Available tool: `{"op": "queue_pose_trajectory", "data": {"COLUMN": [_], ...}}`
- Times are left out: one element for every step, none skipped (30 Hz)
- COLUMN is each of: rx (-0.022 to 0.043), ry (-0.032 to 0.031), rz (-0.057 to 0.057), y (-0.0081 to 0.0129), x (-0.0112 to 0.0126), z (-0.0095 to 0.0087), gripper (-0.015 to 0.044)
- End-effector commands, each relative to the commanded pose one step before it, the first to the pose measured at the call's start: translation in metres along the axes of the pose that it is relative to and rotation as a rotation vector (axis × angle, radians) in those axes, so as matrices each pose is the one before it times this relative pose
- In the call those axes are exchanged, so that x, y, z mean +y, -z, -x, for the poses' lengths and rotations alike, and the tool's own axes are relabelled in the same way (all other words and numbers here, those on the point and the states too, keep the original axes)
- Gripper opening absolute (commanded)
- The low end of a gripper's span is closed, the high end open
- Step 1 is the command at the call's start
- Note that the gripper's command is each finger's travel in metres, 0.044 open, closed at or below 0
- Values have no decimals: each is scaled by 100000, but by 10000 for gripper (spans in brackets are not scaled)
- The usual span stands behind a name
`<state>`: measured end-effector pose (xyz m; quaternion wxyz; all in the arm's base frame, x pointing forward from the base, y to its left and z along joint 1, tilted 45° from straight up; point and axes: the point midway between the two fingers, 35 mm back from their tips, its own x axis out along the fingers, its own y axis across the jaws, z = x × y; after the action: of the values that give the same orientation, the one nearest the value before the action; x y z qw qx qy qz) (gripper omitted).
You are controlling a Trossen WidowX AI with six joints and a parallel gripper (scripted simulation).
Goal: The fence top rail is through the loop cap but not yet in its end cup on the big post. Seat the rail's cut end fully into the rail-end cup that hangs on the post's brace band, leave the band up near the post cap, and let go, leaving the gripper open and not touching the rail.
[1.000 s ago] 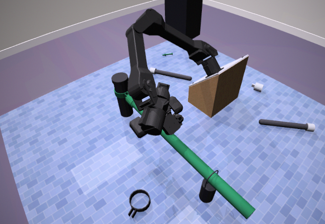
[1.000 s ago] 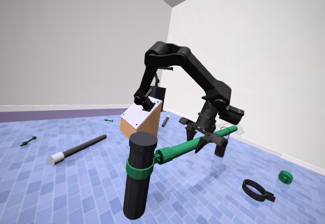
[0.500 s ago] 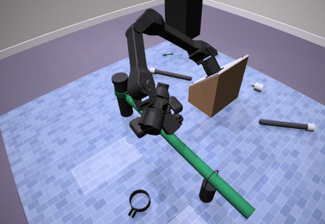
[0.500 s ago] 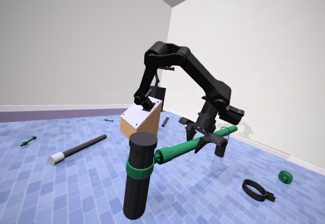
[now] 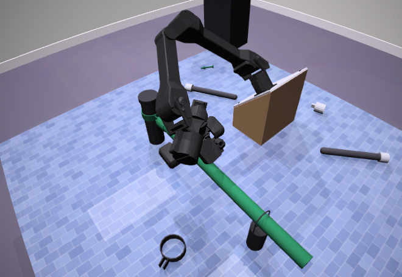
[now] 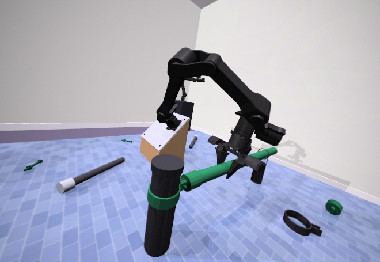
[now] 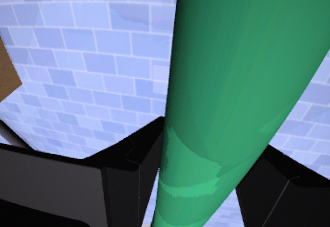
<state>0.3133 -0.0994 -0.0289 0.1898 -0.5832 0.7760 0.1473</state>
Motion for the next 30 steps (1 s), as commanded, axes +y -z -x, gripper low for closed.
{"op": "queue_pose_trajectory", "data": {"rx": [48,2,2,2,2,2,3,2,2,2,3,3,3,3,3,3,3,3,3,3,3,3,3,3,3,3,3,3,3,3], "ry": [2219,0,0,0,0,0,0,0,0,0,0,0,0,0,0,0,0,0,0,0,0,0,0,-1,-1,0,0,0,0,0], "rz": [-1731,0,0,0,0,0,0,0,0,0,0,0,0,0,0,0,0,0,0,0,1,1,1,1,1,1,1,1,1,1], "y": [715,45,45,46,43,43,46,46,46,45,47,46,45,45,45,46,46,45,43,41,42,44,45,50,49,46,43,41,41,48], "x": [-728,-17,-15,-15,-13,-13,-12,-12,-11,-12,-14,-15,-17,-17,-17,-16,-14,-11,-8,-5,-2,0,2,3,2,1,0,0,-1,0], "z": [605,-11,-12,-15,-18,-18,-19,-14,-11,-10,-14,-18,-21,-20,-17,-13,-11,-12,-15,-18,-20,-19,-15,-13,-12,-14,-18,-20,-20,-19], "gripper": [0,0,0,0,0,0,0,0,0,0,0,0,0,0,0,0,0,0,0,0,0,0,0,0,0,0,0,0,0,0]}}
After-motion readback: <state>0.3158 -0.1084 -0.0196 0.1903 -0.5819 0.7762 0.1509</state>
